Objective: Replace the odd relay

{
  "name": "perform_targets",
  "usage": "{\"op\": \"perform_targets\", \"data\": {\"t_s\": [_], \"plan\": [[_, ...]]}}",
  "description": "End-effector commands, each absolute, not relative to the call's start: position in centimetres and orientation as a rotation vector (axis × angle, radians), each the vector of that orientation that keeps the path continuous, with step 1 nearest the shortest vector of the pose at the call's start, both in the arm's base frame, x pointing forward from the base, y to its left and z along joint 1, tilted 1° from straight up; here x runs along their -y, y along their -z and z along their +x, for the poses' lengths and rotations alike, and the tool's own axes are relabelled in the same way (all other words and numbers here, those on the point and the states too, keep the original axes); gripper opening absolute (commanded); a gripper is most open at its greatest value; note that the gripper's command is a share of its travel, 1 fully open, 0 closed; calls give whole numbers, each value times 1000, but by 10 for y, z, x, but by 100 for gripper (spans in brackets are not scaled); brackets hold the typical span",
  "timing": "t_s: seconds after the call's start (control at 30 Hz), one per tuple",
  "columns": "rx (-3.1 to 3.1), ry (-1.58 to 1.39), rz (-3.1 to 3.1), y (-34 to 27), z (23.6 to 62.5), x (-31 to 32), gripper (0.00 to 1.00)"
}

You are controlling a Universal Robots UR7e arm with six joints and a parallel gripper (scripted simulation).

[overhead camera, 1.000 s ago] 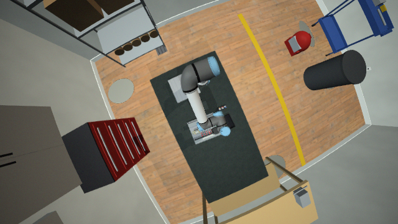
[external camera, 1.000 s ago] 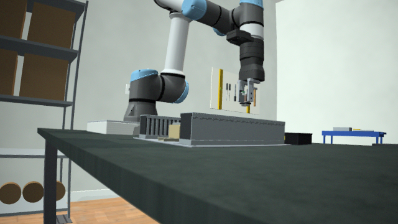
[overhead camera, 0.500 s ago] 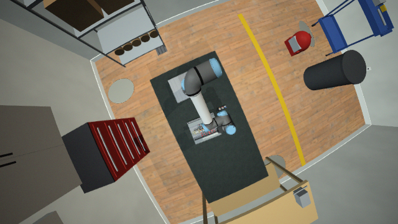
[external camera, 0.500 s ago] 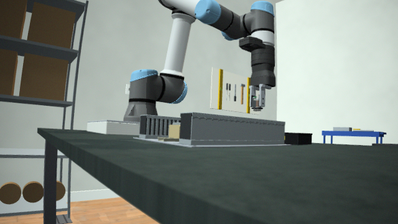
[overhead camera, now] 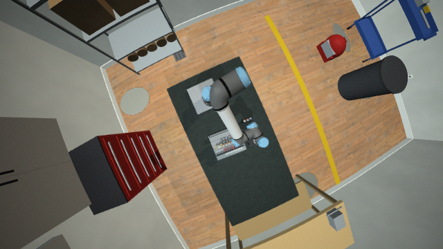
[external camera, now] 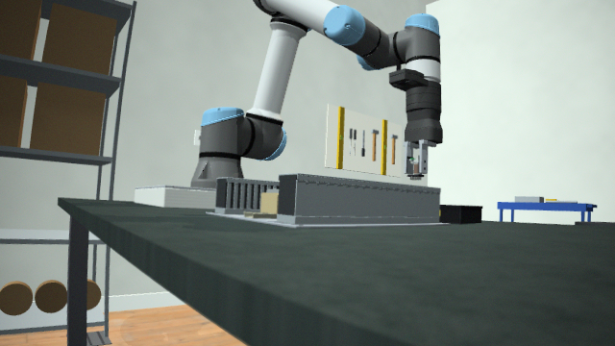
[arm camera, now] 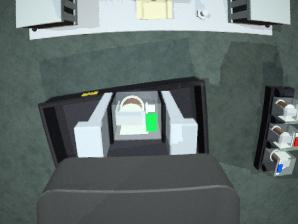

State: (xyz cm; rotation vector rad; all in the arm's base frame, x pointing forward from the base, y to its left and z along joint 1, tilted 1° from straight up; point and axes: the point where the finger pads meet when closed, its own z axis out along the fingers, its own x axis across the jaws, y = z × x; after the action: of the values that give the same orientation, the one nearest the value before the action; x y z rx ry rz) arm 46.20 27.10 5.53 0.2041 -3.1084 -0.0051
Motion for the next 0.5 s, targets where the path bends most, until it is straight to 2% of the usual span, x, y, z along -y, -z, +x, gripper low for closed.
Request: {"op": "perform_targets", "data": {"t_s": [0.0, 0.07, 0.47], "plan": [[3111, 6, 207, -48, 464, -305, 0], [3112, 5, 206, -44, 466, -328, 0], [3112, 5, 206, -44, 466, -328, 0]]}}
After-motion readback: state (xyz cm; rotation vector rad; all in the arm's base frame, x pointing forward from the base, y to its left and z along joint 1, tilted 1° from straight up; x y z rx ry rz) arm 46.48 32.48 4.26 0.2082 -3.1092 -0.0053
